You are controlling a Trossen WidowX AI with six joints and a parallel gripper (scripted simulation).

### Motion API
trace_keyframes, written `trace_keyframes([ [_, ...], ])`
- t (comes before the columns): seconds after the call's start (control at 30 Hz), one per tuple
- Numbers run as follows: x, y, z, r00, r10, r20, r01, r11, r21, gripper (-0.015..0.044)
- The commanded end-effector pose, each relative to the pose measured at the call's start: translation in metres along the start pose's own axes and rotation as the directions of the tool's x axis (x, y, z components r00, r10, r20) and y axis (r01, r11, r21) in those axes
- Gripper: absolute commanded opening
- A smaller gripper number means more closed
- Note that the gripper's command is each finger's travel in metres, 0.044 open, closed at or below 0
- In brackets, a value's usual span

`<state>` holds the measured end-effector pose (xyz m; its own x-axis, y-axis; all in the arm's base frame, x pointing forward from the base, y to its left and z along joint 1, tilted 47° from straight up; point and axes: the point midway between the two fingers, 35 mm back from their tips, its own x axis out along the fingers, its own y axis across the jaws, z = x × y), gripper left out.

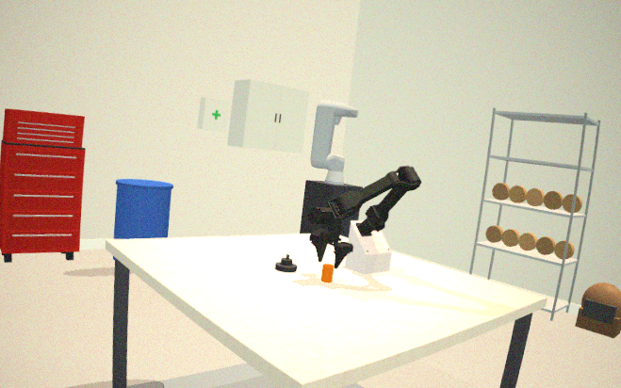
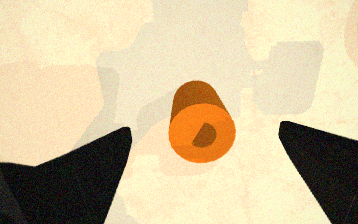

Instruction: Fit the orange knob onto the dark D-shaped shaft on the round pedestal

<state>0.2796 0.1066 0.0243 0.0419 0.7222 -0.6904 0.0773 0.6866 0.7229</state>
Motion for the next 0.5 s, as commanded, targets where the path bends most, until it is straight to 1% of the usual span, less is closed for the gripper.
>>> trace_keyframes([
  [0.0, 0.007, -0.001, -0.001, 1.0, 0.001, -0.003, -0.001, 1.0, 0.005, 0.044],
  [0.47, 0.03, 0.0, -0.001, 1.0, 0.003, -0.002, -0.003, 1.0, 0.006, 0.044],
])
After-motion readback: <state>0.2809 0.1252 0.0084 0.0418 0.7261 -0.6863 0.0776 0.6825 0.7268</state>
